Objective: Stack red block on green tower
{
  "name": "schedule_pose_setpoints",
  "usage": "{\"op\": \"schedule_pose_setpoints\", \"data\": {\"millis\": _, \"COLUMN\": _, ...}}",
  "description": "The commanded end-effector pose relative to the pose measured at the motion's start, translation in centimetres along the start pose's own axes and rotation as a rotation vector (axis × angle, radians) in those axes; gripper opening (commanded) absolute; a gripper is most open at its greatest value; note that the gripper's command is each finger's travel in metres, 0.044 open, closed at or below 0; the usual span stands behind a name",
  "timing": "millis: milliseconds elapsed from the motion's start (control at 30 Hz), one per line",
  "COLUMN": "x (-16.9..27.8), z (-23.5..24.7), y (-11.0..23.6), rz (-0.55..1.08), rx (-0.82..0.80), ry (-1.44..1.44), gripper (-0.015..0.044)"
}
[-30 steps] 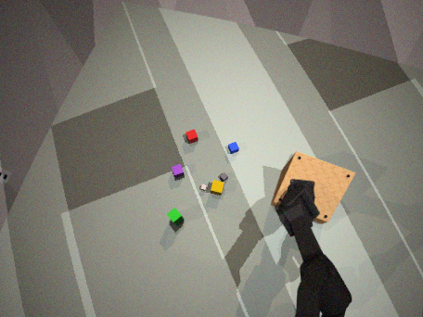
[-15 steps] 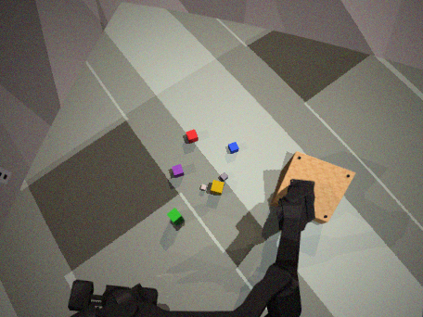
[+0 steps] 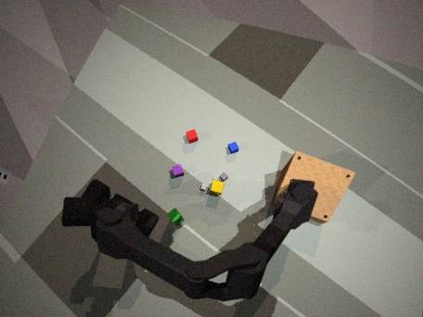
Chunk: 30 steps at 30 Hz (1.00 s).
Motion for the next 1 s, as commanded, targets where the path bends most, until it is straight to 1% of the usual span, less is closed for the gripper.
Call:
{"op": "schedule_pose_setpoints", "data": {"millis": 0, "x": 5.0, "z": -1.2, "y": -1.2, "rz": 0.052, "rx": -0.059, "ry": -0.097, "gripper": 0.044}}
{"op": "schedule_pose_setpoints", "data": {"millis": 267, "x": 15.8, "z": -1.8, "y": -1.9, "rz": 0.146, "rx": -0.168, "ry": -0.374, "gripper": 0.044}}
{"op": "schedule_pose_setpoints", "data": {"millis": 500, "x": 23.5, "z": -1.1, "y": -1.5, "rz": 0.127, "rx": -0.247, "ry": -0.522, "gripper": 0.044}}
{"op": "schedule_pose_setpoints", "data": {"millis": 700, "x": 29.6, "z": 0.5, "y": -1.1, "rz": 0.071, "rx": -0.312, "ry": -0.661, "gripper": 0.044}}
{"op": "schedule_pose_setpoints", "data": {"millis": 800, "x": 30.8, "z": 0.8, "y": -1.1, "rz": 0.054, "rx": -0.325, "ry": -0.693, "gripper": 0.044}}
{"op": "schedule_pose_setpoints", "data": {"millis": 967, "x": 30.9, "z": 0.7, "y": -0.9, "rz": 0.053, "rx": -0.325, "ry": -0.695, "gripper": 0.044}}
Point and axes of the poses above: the point midway between the two fingers, 35 mm back from their tips, its own y axis back along the fingers, its own z axis across the jaws, x = y × z, the point moved 6 cm from there along y, back along the fingers, and after that the axes turned 1 degree about -y, right-handed, at the moved point
